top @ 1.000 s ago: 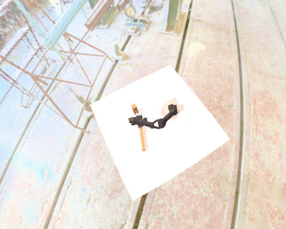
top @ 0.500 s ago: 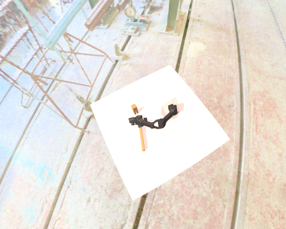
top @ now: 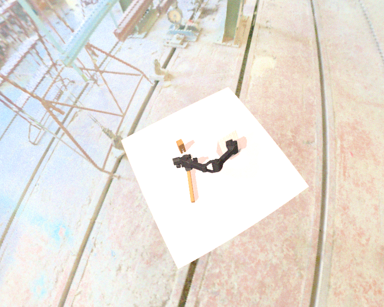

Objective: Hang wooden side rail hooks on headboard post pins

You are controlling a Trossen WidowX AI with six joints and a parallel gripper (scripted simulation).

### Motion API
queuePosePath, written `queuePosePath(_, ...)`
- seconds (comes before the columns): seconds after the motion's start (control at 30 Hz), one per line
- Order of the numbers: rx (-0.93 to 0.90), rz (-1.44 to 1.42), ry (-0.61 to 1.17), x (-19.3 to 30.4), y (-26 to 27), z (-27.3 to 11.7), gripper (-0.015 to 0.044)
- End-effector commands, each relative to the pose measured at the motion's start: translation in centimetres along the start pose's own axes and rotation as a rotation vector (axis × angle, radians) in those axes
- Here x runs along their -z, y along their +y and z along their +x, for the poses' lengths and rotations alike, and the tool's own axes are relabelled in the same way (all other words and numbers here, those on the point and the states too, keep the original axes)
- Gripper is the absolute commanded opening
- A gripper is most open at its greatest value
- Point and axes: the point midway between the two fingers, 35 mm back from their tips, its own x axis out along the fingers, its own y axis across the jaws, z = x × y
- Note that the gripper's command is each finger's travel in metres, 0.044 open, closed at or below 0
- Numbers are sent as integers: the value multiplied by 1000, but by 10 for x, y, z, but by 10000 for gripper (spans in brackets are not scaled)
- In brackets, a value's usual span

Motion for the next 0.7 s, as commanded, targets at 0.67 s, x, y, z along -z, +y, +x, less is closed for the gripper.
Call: queuePosePath(0.67, -2, -219, -2, 0, 13, 0, 0)
